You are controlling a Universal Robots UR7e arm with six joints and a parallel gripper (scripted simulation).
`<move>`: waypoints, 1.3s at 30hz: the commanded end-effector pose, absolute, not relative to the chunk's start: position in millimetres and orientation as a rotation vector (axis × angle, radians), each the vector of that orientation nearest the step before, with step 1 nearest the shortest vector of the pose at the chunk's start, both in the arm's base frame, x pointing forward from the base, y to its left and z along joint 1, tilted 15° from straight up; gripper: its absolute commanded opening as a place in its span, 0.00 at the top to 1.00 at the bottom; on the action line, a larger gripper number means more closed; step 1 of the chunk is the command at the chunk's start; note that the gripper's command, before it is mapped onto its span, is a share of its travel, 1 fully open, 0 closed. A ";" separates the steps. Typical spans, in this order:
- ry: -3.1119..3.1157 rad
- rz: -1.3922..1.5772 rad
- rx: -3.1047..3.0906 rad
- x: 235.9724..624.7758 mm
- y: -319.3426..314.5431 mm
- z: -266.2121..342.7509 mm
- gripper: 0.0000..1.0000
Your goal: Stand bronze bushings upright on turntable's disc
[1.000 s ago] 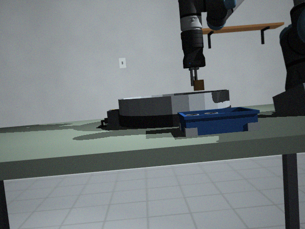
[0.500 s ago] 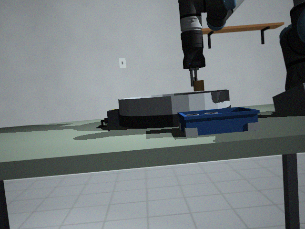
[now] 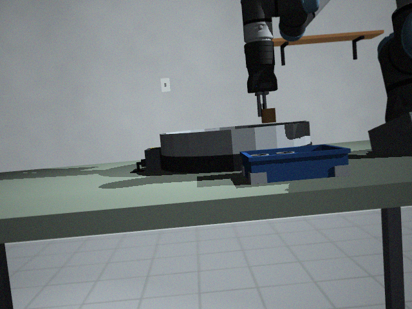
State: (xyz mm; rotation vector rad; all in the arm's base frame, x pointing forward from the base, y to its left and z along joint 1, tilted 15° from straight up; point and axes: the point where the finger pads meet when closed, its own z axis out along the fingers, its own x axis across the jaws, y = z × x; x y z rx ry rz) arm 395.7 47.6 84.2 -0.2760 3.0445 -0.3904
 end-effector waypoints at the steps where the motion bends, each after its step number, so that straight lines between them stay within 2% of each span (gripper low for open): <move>1: 3.043 -0.390 -0.276 396.0 47.7 84.6 1.00; 39: 3.043 -0.390 -0.276 399.4 37.9 45.9 1.00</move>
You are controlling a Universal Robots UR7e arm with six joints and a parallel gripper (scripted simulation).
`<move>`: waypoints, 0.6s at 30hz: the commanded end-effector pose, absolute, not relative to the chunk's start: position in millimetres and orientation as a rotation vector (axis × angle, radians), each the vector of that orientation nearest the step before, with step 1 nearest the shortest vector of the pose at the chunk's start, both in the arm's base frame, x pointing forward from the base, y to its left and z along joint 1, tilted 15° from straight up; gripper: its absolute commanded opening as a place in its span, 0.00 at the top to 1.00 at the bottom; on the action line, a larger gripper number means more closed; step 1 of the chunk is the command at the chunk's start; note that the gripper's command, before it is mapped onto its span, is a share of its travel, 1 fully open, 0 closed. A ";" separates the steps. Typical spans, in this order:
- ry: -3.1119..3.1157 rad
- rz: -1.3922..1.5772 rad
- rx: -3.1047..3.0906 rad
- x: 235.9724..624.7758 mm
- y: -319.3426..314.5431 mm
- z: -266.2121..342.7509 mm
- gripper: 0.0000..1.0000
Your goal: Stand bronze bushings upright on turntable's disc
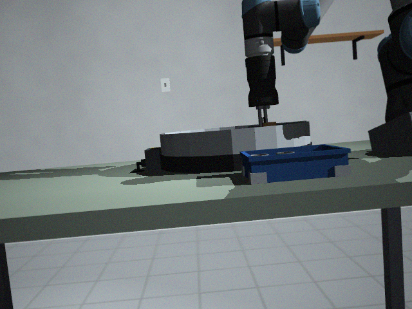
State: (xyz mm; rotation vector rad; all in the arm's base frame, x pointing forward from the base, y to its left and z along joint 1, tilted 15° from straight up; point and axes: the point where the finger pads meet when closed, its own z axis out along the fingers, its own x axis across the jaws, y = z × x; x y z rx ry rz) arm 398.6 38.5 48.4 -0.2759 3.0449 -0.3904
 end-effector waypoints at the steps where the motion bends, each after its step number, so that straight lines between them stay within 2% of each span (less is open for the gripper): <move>1: 3.043 -0.390 -0.276 399.4 37.9 45.9 1.00; 18: 3.043 -0.390 -0.276 399.7 36.9 41.8 1.00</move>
